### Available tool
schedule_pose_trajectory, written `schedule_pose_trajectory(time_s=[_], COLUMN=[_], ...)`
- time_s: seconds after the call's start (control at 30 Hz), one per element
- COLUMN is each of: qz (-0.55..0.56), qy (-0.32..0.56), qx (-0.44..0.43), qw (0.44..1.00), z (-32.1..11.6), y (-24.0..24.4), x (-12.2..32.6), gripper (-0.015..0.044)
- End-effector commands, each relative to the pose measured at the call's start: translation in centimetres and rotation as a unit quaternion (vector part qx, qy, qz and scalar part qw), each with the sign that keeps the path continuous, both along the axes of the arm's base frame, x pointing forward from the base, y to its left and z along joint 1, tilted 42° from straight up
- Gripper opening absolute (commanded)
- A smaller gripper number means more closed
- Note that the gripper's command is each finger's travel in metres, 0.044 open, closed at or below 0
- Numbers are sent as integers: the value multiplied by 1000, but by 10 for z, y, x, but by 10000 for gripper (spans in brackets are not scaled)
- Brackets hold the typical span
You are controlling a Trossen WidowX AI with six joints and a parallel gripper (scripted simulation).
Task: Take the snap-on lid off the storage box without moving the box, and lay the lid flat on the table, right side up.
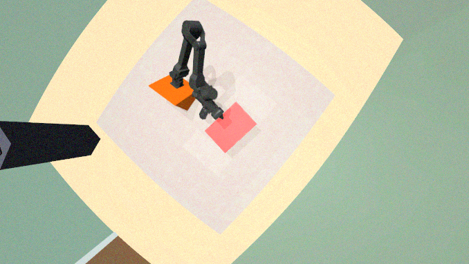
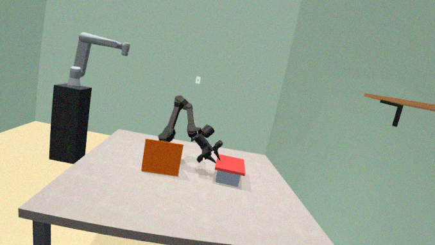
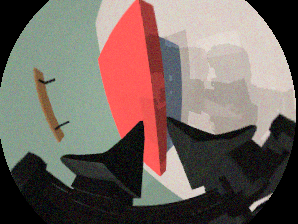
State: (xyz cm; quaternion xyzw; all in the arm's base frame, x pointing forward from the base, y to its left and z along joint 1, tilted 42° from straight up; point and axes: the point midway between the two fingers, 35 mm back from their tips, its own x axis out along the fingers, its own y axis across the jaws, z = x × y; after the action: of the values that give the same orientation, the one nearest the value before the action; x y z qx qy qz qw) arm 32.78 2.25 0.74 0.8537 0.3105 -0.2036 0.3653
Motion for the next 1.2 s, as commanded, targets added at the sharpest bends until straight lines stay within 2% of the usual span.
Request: schedule_pose_trajectory(time_s=[0.0, 1.17], qz=[0, 0], qy=[0, 0], qx=[0, 0], qw=[1000, 1000], z=[1, 6], y=[-1, -5], x=[0, -1], gripper=[0, 0])
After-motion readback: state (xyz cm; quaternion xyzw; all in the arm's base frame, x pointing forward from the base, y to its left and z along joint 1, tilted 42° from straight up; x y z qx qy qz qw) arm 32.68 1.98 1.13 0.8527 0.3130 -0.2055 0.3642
